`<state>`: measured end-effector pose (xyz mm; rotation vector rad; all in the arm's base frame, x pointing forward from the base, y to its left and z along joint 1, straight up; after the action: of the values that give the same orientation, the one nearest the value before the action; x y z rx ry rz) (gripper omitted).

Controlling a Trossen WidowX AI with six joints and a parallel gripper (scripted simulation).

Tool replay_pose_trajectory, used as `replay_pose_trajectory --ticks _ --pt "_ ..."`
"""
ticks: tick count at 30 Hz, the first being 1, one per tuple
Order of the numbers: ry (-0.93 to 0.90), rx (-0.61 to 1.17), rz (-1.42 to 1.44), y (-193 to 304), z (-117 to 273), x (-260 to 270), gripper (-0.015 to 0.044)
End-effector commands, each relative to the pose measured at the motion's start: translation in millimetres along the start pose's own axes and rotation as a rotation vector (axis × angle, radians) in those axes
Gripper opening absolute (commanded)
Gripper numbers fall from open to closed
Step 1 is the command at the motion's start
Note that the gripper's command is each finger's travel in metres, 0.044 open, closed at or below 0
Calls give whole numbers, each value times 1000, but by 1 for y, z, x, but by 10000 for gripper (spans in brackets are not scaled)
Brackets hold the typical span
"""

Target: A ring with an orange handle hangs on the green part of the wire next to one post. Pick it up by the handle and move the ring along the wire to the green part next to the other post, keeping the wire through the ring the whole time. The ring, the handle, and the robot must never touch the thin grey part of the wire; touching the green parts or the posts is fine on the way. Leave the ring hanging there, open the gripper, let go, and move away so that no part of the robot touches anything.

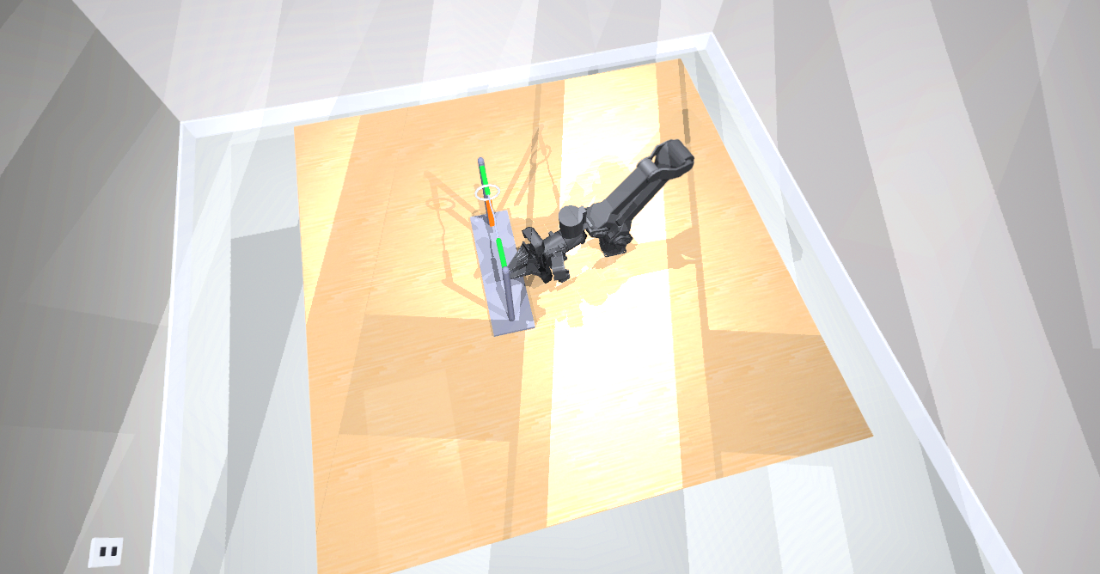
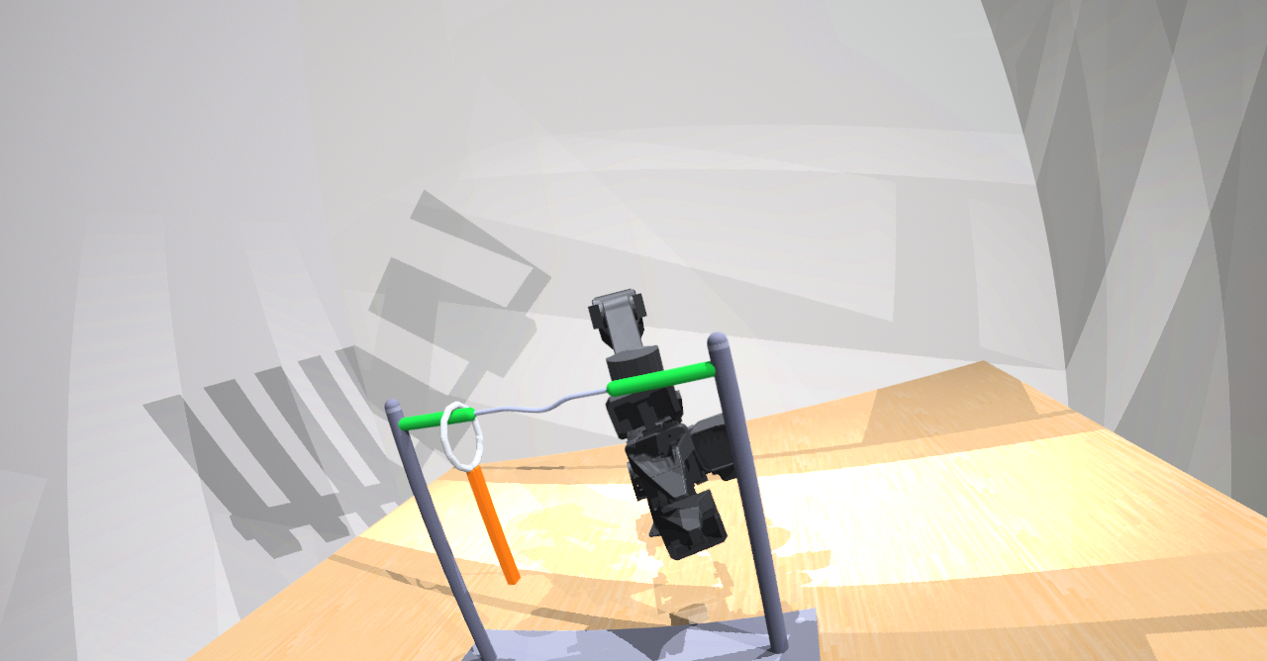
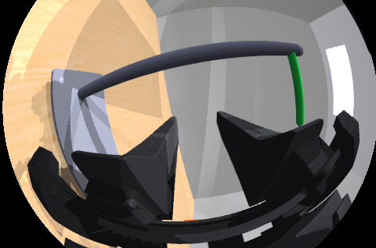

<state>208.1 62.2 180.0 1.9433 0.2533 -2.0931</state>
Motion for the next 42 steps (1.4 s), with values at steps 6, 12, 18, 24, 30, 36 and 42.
replay_pose_trajectory --ticks 6,12,18,24,30,36,42 --pt "-59 89 -327 40 22 17 160" --pt "-68 155 -547 61 39 26 160" --pt "-59 219 -773 77 57 36 160" --pt "-30 277 -1005 89 76 47 160" --pt "21 328 -1240 97 95 56 160" --pt "93 366 -1469 102 114 65 160" --pt "105 369 -1494 104 116 67 160"
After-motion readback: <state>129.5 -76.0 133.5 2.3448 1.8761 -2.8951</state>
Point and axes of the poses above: the point midway between the two fingers, 35 mm back from their tips, its own z axis back along the fingers, its own x axis across the jaws, y = z × x, the point moved 8 cm from there along z, back along the fingers, and after that the axes turned 10 degrees about z, right-handed, at the moved point
